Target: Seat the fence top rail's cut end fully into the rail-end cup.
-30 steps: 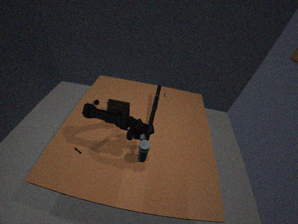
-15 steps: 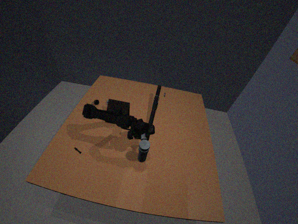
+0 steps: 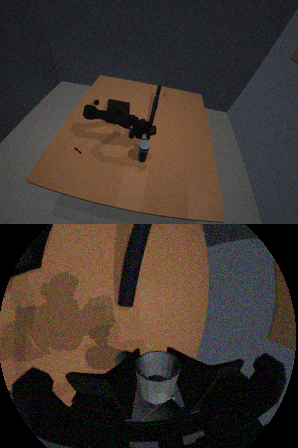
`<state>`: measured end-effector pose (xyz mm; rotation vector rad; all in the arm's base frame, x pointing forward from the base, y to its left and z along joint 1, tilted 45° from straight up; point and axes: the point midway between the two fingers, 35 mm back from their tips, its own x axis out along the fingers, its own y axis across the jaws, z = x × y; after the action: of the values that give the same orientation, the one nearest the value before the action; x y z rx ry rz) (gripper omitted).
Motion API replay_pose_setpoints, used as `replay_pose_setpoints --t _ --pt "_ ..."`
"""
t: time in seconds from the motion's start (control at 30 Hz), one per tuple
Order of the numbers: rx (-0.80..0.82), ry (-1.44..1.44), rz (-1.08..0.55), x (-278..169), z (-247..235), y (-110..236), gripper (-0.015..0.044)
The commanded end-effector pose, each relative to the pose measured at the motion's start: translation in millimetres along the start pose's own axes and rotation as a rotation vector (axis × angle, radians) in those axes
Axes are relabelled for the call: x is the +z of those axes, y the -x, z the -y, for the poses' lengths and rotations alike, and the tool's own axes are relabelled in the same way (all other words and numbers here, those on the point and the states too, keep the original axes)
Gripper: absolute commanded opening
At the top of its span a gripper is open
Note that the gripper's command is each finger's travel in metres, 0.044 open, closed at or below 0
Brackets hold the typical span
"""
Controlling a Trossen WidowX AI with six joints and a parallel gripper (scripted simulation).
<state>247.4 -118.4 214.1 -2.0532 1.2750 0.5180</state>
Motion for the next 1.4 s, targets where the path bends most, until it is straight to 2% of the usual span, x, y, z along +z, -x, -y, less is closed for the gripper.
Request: replay_pose_setpoints --t 0.0,1.03,1.37 --pt "-0.004 -0.034 -0.017 0.4 4.0 -1.9 0.0000" --pt "0.001 -0.118 -0.067 -0.6 10.9 -6.3 0.0000" --pt "0.001 -0.118 -0.067 -0.2 11.1 -6.1 0.0262"
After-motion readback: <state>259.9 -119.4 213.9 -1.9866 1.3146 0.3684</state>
